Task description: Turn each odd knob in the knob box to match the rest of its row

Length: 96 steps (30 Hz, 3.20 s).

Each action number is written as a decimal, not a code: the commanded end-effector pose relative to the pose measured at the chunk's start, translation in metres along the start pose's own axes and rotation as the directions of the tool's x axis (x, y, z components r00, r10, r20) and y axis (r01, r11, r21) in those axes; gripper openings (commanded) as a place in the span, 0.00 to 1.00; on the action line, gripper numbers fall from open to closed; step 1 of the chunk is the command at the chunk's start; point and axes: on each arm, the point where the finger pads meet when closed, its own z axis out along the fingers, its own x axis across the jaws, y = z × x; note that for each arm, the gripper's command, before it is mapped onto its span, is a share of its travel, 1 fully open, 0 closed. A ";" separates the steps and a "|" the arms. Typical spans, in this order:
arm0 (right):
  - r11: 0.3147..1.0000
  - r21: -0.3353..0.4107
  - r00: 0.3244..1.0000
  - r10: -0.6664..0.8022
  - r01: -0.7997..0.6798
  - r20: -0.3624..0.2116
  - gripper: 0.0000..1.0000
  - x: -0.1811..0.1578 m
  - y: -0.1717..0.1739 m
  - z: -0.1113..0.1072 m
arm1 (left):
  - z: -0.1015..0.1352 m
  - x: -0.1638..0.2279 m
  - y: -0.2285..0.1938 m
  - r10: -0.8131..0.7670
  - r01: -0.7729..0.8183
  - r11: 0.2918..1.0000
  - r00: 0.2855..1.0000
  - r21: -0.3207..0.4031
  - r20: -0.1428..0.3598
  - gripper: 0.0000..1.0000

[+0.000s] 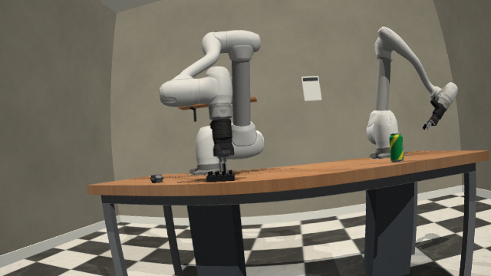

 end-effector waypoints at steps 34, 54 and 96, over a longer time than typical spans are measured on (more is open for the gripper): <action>1.000 0.002 1.000 0.028 -0.028 0.004 0.46 -0.002 0.002 -0.007 | 0.002 -0.001 -0.004 0.005 -0.005 1.000 1.000 0.007 0.006 1.00; 1.000 0.004 1.000 0.029 -0.029 0.004 1.00 -0.002 -0.001 -0.042 | 0.002 -0.001 -0.004 0.005 -0.005 1.000 1.000 0.007 0.006 1.00; 1.000 0.006 1.000 0.020 -0.020 0.004 1.00 -0.015 -0.060 -0.153 | 0.002 -0.001 -0.004 0.005 -0.005 1.000 1.000 0.007 0.006 1.00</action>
